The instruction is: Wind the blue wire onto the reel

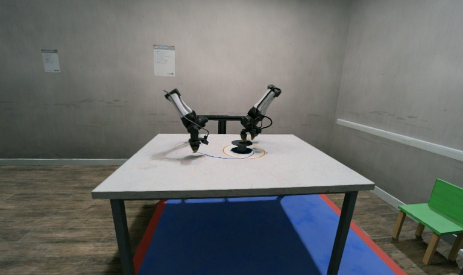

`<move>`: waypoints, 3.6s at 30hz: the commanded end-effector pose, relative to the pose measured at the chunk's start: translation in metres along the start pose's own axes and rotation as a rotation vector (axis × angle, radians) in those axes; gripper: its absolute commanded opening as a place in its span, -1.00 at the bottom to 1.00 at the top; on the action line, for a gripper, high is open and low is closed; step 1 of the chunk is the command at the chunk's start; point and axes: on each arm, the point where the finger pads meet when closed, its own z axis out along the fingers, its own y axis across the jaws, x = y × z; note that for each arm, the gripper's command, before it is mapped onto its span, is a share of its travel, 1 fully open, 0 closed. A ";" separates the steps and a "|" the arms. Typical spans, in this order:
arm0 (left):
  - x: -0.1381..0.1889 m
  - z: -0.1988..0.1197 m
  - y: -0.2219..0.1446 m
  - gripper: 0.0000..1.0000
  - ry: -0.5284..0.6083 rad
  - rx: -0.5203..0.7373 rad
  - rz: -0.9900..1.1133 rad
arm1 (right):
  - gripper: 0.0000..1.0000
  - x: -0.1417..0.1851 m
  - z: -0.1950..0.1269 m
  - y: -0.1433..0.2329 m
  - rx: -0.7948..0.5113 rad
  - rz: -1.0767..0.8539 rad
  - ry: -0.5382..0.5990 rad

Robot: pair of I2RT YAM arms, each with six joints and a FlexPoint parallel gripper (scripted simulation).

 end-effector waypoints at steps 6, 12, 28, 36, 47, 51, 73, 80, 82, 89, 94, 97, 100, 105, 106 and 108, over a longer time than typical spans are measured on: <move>-0.059 -0.004 -0.043 0.69 -0.042 0.035 0.542 | -1.00 0.008 -0.005 -0.007 0.018 0.022 0.004; -0.054 -0.007 -0.106 0.69 -0.073 0.048 0.847 | -1.00 0.009 -0.005 -0.008 0.018 0.022 0.004; 0.016 -0.009 -0.129 0.69 -0.135 0.016 1.830 | -1.00 0.010 -0.005 -0.006 0.018 0.024 0.004; 0.013 -0.009 -0.121 0.69 -0.129 -0.014 2.171 | -1.00 0.011 -0.005 -0.005 0.018 0.022 0.004; 0.002 -0.012 -0.124 0.69 -0.075 -0.037 2.900 | -1.00 0.010 -0.006 -0.004 0.018 0.018 0.005; 0.002 -0.011 -0.123 0.69 -0.057 -0.018 3.062 | -1.00 0.010 -0.006 -0.003 0.018 0.018 0.005; 0.006 0.024 -0.127 0.69 -0.057 -0.018 3.062 | -1.00 0.009 -0.007 -0.002 0.018 0.014 0.005; 0.002 0.017 -0.133 0.69 -0.057 -0.018 3.062 | -1.00 0.009 -0.009 -0.004 0.018 0.014 0.005; 0.003 0.016 -0.132 0.69 -0.057 -0.018 3.062 | -1.00 0.010 -0.009 -0.004 0.018 0.013 0.005; 0.003 0.016 -0.132 0.53 -0.057 -0.018 3.062 | -1.00 0.010 -0.010 -0.006 0.018 0.013 0.005; 0.003 0.016 -0.132 0.36 -0.057 -0.018 3.062 | -1.00 0.011 -0.011 -0.008 0.018 0.015 0.000; 0.003 0.016 -0.132 0.26 -0.057 -0.018 3.062 | -1.00 0.011 -0.011 -0.009 0.018 0.017 -0.002; 0.001 0.019 -0.137 0.19 -0.057 -0.018 3.061 | -1.00 0.011 -0.010 -0.009 0.018 0.020 -0.001; 0.000 0.019 -0.136 0.19 -0.057 -0.018 3.052 | -1.00 0.010 -0.010 -0.009 0.018 0.024 -0.009; 0.000 0.019 -0.136 0.19 -0.057 -0.017 3.044 | -1.00 0.010 -0.010 -0.009 0.018 0.024 -0.010; -0.002 0.019 -0.134 0.19 -0.057 -0.016 3.017 | -1.00 0.009 -0.009 -0.008 0.018 0.027 -0.010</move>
